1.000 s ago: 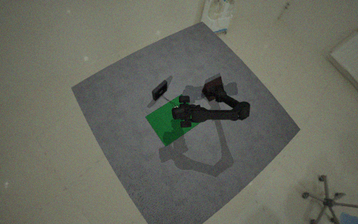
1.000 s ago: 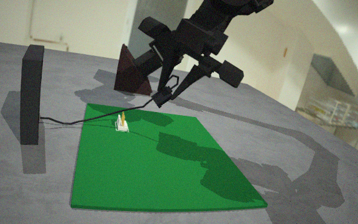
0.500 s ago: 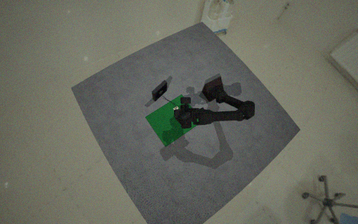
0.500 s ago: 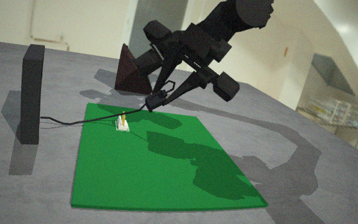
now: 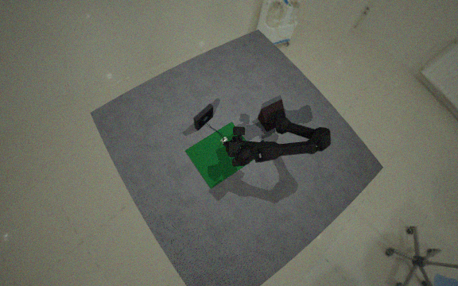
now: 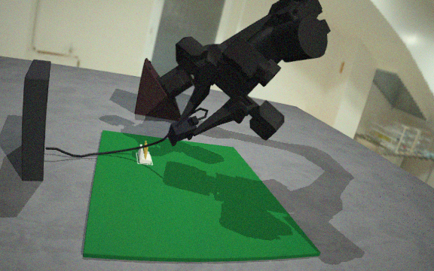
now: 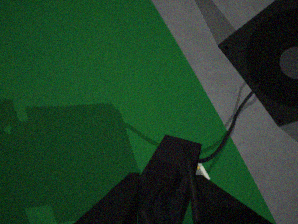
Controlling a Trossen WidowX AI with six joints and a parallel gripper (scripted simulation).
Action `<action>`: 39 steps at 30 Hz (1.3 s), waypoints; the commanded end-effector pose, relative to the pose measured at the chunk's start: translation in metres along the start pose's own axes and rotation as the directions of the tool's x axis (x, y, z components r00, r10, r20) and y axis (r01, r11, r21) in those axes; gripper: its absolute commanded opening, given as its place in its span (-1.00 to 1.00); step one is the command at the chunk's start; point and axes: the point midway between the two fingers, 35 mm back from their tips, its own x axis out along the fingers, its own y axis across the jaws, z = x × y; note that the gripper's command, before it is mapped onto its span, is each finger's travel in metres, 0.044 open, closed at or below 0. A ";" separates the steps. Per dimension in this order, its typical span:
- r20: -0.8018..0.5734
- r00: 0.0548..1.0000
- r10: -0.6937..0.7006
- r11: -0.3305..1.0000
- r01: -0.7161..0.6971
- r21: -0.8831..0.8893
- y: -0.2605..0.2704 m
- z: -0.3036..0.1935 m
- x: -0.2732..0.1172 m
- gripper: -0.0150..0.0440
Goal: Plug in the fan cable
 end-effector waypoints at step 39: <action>0.608 0.790 0.075 0.950 -0.241 0.196 0.009 -0.007 -0.028 -0.49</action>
